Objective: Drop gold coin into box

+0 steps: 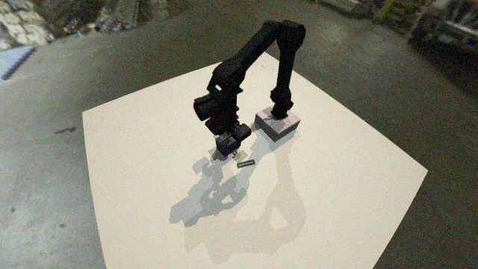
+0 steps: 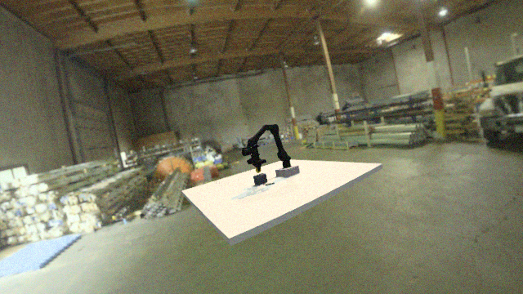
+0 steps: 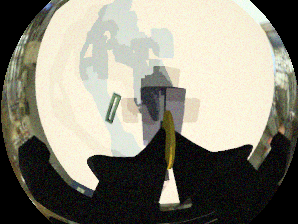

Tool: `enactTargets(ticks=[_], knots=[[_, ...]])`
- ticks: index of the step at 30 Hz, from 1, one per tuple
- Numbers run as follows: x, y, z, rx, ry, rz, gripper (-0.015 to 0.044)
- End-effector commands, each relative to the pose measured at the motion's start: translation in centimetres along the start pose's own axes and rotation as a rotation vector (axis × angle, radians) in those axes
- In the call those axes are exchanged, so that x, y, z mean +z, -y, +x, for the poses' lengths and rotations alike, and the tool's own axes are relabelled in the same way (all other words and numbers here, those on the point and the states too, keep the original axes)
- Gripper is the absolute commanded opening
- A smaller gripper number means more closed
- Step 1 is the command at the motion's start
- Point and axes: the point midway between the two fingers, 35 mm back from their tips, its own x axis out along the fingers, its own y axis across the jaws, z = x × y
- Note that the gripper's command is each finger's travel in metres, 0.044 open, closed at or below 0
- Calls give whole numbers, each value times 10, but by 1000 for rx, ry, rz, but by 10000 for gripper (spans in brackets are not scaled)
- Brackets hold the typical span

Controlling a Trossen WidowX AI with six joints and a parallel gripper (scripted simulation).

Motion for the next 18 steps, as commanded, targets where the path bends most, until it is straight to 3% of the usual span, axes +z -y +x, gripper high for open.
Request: enactTargets(ticks=[1,18], knots=[[-1,0,3,0,-4,-3,0],[-1,0,11,0,-4,-6,0]])
